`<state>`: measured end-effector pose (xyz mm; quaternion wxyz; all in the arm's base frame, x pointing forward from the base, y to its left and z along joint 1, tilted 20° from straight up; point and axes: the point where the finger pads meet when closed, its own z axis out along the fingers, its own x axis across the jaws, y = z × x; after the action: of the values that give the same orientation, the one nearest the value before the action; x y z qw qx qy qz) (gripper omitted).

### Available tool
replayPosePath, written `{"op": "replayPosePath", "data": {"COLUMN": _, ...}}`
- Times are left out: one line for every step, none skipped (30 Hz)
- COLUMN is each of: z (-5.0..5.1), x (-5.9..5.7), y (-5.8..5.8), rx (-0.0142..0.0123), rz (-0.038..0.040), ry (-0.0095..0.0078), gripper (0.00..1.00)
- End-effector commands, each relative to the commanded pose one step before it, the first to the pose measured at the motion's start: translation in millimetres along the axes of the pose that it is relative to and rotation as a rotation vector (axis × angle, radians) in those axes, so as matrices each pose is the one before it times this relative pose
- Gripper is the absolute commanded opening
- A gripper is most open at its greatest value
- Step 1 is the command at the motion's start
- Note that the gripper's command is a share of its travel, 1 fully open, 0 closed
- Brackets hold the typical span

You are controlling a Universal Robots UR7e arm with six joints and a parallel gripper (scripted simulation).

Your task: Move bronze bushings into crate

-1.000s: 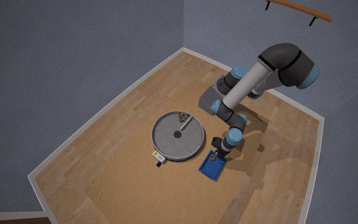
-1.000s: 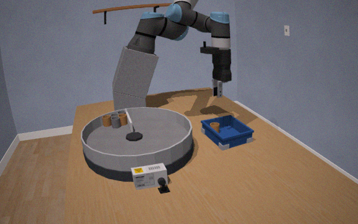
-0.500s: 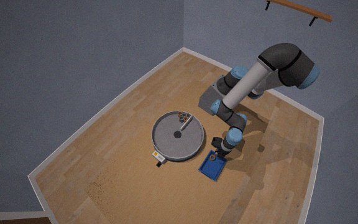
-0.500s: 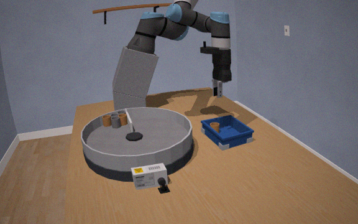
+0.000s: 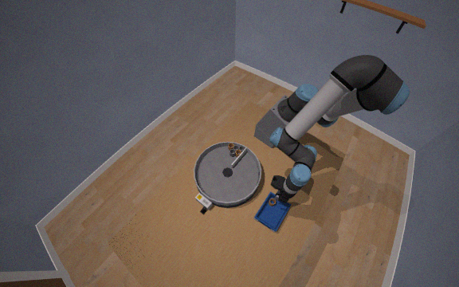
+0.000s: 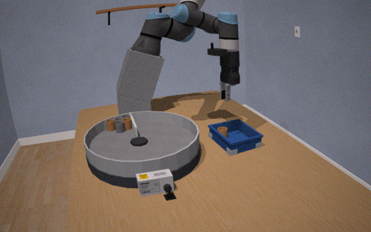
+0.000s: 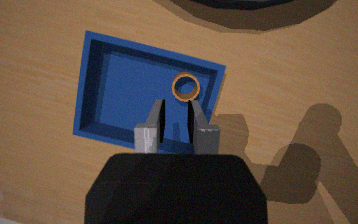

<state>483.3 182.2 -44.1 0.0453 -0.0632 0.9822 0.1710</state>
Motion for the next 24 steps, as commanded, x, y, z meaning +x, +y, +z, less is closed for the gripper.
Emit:
{"op": "replayPosePath", "data": {"z": -0.47, "x": -0.5, "y": -0.01, "rx": 0.00015, "rz": -0.00025, "ry": -0.00143, "gripper": 0.47}}
{"op": "replayPosePath", "data": {"z": 0.0, "x": 0.0, "y": 0.0, "rx": 0.0, "rz": 0.0, "ry": 0.0, "gripper": 0.47}}
{"op": "replayPosePath", "data": {"z": 0.0, "x": 0.0, "y": 0.0, "rx": 0.0, "rz": 0.0, "ry": 0.0, "gripper": 0.47}}
{"op": "replayPosePath", "data": {"z": 0.57, "x": 6.19, "y": -9.45, "rx": 0.0, "rz": 0.00327, "ry": 0.00002, "gripper": 0.45}}
{"op": "replayPosePath", "data": {"z": 0.57, "x": 6.16, "y": -9.47, "rx": 0.0, "rz": 0.00327, "ry": 0.00002, "gripper": 0.45}}
{"op": "replayPosePath", "data": {"z": 0.57, "x": 6.13, "y": -9.49, "rx": 0.0, "rz": 0.00327, "ry": 0.00002, "gripper": 0.45}}
{"op": "replayPosePath", "data": {"z": 0.57, "x": 6.1, "y": -9.51, "rx": 0.0, "rz": 0.00327, "ry": 0.00002, "gripper": 0.45}}
{"op": "replayPosePath", "data": {"z": 0.57, "x": 6.07, "y": -9.53, "rx": 0.0, "rz": 0.00327, "ry": 0.00002, "gripper": 0.45}}
{"op": "replayPosePath", "data": {"z": 0.0, "x": 0.0, "y": 0.0, "rx": 0.0, "rz": 0.0, "ry": 0.0, "gripper": 0.45}}
{"op": "replayPosePath", "data": {"z": 0.0, "x": 0.0, "y": 0.0, "rx": 0.0, "rz": 0.0, "ry": 0.0, "gripper": 0.45}}
{"op": "replayPosePath", "data": {"z": 0.0, "x": 0.0, "y": 0.0, "rx": 0.0, "rz": 0.0, "ry": 0.0, "gripper": 0.45}}
{"op": "replayPosePath", "data": {"z": 0.0, "x": 0.0, "y": 0.0, "rx": 0.0, "rz": 0.0, "ry": 0.0, "gripper": 0.45}}
{"op": "replayPosePath", "data": {"z": 0.0, "x": 0.0, "y": 0.0, "rx": 0.0, "rz": 0.0, "ry": 0.0, "gripper": 0.45}}
{"op": "replayPosePath", "data": {"z": 0.0, "x": 0.0, "y": 0.0, "rx": 0.0, "rz": 0.0, "ry": 0.0, "gripper": 0.45}}
{"op": "replayPosePath", "data": {"z": 0.0, "x": 0.0, "y": 0.0, "rx": 0.0, "rz": 0.0, "ry": 0.0, "gripper": 0.45}}
{"op": "replayPosePath", "data": {"z": 0.0, "x": 0.0, "y": 0.0, "rx": 0.0, "rz": 0.0, "ry": 0.0, "gripper": 0.45}}
{"op": "replayPosePath", "data": {"z": 0.0, "x": 0.0, "y": 0.0, "rx": 0.0, "rz": 0.0, "ry": 0.0, "gripper": 0.45}}
{"op": "replayPosePath", "data": {"z": 0.0, "x": 0.0, "y": 0.0, "rx": 0.0, "rz": 0.0, "ry": 0.0, "gripper": 0.45}}
{"op": "replayPosePath", "data": {"z": 0.0, "x": 0.0, "y": 0.0, "rx": 0.0, "rz": 0.0, "ry": 0.0, "gripper": 0.45}}
{"op": "replayPosePath", "data": {"z": 0.0, "x": 0.0, "y": 0.0, "rx": 0.0, "rz": 0.0, "ry": 0.0, "gripper": 0.45}}
{"op": "replayPosePath", "data": {"z": 0.58, "x": 5.88, "y": -9.17, "rx": 0.00012, "rz": 0.00338, "ry": 0.00022, "gripper": 0.45}}
{"op": "replayPosePath", "data": {"z": 0.57, "x": 6.0, "y": -9.57, "rx": 0.0, "rz": 0.00327, "ry": 0.00002, "gripper": 0.45}}
{"op": "replayPosePath", "data": {"z": 0.57, "x": 5.97, "y": -9.59, "rx": 0.0, "rz": 0.00327, "ry": 0.00002, "gripper": 0.45}}
{"op": "replayPosePath", "data": {"z": 0.57, "x": 5.94, "y": -9.61, "rx": 0.0, "rz": 0.00327, "ry": 0.00002, "gripper": 0.45}}
